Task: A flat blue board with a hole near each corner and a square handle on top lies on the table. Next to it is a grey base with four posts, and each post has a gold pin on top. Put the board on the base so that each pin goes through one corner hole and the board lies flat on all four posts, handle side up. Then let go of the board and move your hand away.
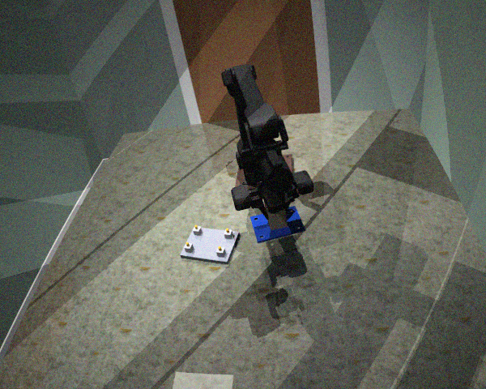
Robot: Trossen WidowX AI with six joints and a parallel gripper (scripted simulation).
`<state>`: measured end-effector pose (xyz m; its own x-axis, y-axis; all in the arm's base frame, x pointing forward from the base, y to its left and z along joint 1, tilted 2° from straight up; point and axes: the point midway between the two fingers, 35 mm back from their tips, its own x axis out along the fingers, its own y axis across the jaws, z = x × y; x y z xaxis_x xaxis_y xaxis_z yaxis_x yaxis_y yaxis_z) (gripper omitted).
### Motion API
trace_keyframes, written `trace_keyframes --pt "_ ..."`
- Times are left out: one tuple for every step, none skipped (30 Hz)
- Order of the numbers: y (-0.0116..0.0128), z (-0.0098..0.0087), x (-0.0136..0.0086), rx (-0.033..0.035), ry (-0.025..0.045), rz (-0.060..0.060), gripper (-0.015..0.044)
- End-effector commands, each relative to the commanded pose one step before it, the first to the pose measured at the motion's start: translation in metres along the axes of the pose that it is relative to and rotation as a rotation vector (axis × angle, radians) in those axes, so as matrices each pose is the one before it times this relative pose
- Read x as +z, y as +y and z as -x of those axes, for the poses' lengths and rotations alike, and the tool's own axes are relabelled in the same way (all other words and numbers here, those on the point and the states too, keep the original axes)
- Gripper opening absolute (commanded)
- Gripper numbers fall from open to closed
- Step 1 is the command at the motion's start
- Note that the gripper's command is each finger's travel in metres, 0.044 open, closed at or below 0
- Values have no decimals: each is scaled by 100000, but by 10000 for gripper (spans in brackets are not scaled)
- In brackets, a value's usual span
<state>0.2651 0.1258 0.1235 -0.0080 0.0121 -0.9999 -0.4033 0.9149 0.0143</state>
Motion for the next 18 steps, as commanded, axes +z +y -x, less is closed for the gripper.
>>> trace_keyframes --pt "-909 173 49 -148 -620 -3069 0" --pt "-266 4 3 -39 -5 -611 0" --pt "-266 4 3 -39 -4 -611 0" --pt "-266 4 2 -39 -4 -611 0" --pt "-266 4 1 -39 -3 -611 0" --pt "-266 4 0 -39 -3 -611 0" --pt "-266 4 -1 -39 -2 -611 0" --pt "-266 4 -1 -39 -2 -611 0" --pt "-266 3 -2 -39 -2 -611 0" --pt "-266 3 -3 -39 -1 -611 0" --pt "-263 3 5 -92 -130 -682 0" --pt "-262 2 4 -93 -129 -679 0" --pt "-262 2 4 -94 -128 -680 0" --pt "-262 2 3 -96 -127 -680 0" --pt "-263 2 3 -97 -126 -680 0" --pt "-263 2 2 -98 -125 -680 0" --pt "-263 1 2 -99 -124 -680 0" --pt "-263 1 1 -101 -123 -680 0"
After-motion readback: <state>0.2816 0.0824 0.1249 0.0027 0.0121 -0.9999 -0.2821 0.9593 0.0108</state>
